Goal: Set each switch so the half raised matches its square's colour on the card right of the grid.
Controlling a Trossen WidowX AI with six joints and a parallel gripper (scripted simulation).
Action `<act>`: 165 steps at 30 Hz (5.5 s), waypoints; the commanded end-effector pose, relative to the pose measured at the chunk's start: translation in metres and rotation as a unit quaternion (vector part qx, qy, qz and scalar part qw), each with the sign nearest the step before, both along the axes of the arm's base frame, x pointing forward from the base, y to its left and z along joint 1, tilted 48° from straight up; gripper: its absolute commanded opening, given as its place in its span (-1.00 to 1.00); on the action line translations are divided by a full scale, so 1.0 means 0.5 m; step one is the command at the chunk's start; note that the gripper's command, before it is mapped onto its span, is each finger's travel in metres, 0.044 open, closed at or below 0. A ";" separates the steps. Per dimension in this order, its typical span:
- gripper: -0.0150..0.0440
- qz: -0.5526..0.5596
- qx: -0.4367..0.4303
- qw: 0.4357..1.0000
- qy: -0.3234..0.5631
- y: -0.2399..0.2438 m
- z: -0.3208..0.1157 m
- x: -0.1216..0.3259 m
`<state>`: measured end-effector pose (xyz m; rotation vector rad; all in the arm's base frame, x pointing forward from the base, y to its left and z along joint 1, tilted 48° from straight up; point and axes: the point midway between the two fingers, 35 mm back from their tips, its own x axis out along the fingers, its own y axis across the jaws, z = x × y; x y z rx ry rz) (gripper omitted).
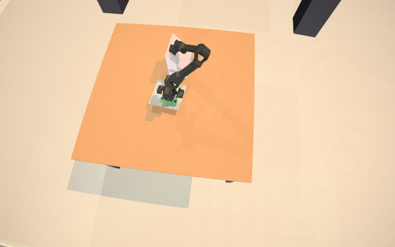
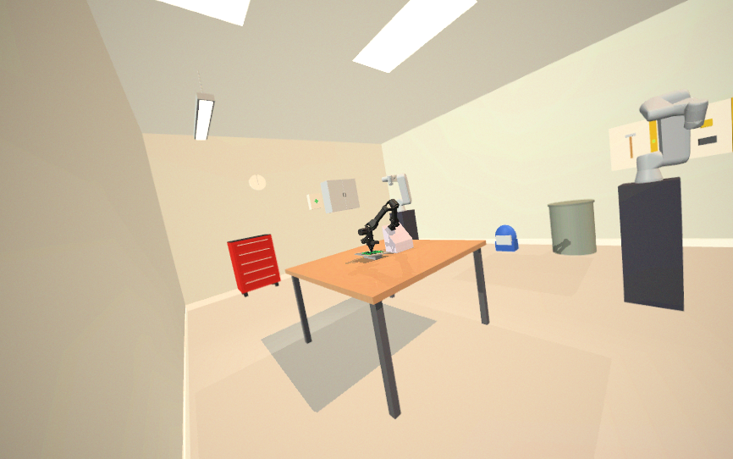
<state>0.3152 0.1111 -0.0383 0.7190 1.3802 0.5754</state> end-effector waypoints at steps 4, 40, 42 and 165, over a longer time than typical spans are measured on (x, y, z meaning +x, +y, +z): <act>-0.49 -0.002 -0.003 1.000 0.001 0.000 -0.003 0.000; -0.49 -0.011 -0.005 1.000 -0.007 -0.090 0.078 -0.018; -0.49 -0.011 -0.005 1.000 -0.007 -0.090 0.078 -0.018; -0.49 -0.021 -0.005 1.000 -0.014 -0.067 -0.027 -0.131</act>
